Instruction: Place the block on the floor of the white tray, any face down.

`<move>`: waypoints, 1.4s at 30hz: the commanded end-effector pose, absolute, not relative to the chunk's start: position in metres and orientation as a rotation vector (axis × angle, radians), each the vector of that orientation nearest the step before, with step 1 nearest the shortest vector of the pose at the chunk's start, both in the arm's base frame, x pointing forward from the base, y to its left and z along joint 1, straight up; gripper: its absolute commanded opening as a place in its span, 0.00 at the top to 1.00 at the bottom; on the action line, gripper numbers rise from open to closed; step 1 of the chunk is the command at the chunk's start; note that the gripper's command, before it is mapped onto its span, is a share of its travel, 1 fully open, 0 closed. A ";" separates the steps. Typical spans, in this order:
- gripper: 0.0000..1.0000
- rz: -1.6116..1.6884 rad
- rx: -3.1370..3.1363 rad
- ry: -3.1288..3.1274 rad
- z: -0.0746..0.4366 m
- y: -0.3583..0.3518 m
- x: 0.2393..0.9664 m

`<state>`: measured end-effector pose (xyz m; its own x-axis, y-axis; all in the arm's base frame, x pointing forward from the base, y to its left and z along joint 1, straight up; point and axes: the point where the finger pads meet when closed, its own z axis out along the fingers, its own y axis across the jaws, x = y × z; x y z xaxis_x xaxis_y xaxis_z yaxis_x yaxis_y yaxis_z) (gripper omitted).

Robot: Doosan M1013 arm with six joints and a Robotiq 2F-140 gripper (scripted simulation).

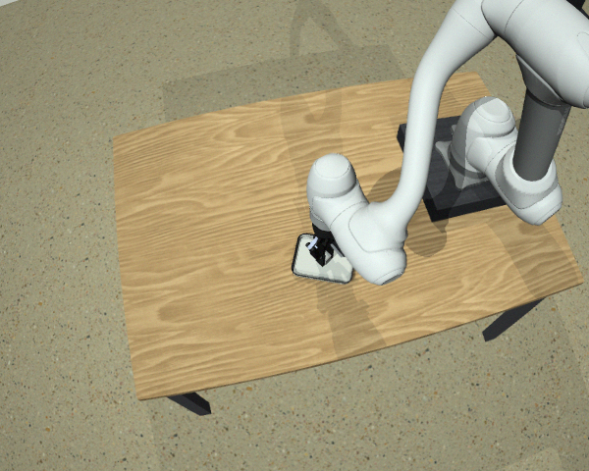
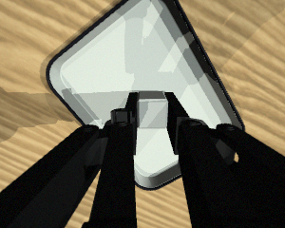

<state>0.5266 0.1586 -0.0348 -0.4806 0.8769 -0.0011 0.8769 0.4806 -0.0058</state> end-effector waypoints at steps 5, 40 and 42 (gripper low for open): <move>0.90 0.013 -1.596 -2.705 -0.038 0.160 0.526; 0.65 0.013 -1.596 -2.705 -0.038 0.160 0.526; 0.65 0.013 -1.596 -2.705 -0.038 0.160 0.526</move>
